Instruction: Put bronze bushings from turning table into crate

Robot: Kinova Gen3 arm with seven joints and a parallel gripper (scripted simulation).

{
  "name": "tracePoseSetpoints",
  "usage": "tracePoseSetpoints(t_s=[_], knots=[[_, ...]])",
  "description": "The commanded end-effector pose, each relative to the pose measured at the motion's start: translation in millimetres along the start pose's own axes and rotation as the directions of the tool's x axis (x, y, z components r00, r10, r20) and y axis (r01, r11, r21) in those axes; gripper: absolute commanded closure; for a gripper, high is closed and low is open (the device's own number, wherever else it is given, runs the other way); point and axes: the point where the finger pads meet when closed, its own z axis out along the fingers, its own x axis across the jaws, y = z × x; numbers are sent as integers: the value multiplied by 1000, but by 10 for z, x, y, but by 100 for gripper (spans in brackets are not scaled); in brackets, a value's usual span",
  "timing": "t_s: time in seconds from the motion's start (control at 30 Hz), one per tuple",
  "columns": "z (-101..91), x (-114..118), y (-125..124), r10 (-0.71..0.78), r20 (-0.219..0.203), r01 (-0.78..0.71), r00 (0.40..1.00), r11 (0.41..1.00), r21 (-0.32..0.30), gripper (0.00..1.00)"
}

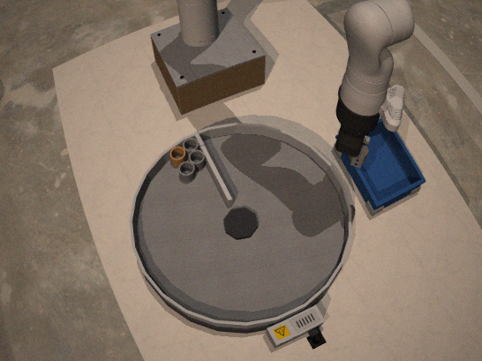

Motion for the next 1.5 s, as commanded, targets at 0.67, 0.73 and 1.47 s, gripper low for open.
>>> tracePoseSetpoints(t_s=[0.67, 0.73, 1.47], knots=[[22, -313, -737, -31, -4, 31, 1000, 1000, 4, 100], [22, -313, -737, -31, -4, 31, 1000, 1000, 4, 100], [263, -318, -741, -32, -4, 32, 999, 999, 5, 100]])
